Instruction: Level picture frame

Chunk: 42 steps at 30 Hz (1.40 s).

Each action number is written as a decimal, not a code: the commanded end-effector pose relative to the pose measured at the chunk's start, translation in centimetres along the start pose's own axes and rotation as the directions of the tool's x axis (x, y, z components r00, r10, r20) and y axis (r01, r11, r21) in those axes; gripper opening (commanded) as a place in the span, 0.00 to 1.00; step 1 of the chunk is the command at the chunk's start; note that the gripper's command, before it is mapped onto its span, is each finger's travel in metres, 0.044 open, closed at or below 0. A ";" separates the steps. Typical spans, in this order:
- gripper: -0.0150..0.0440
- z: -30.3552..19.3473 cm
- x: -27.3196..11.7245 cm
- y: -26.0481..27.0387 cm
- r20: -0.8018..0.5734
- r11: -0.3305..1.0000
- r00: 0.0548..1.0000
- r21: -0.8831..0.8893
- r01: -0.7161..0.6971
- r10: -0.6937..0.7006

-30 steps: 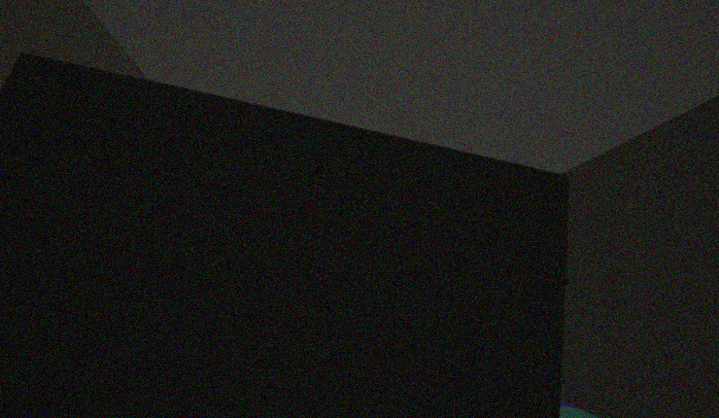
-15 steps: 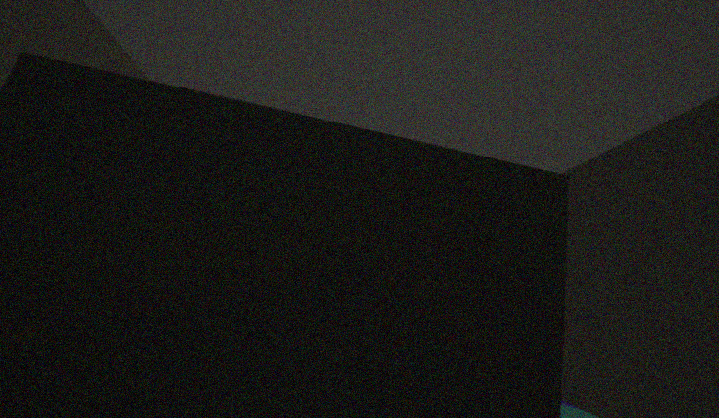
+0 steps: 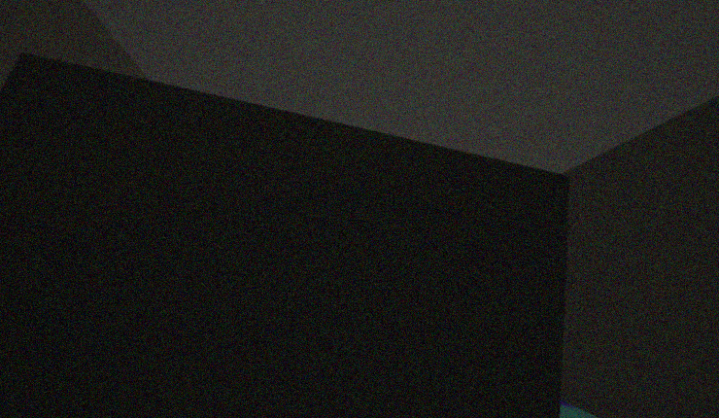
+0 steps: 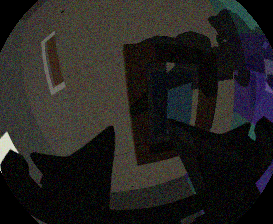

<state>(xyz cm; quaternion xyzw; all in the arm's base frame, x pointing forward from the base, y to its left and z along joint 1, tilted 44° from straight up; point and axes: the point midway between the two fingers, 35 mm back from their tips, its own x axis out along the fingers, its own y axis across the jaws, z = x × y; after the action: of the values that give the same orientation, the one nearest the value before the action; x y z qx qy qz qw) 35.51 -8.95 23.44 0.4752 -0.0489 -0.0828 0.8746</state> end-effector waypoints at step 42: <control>0.69 0.1 3.5 0.0 0.004 1.000 1.000 -0.006 0.000 0.000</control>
<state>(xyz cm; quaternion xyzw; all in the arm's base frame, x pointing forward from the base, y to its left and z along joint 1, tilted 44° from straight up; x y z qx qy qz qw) 38.97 -9.64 23.46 0.4753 -0.0493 -0.0825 0.8746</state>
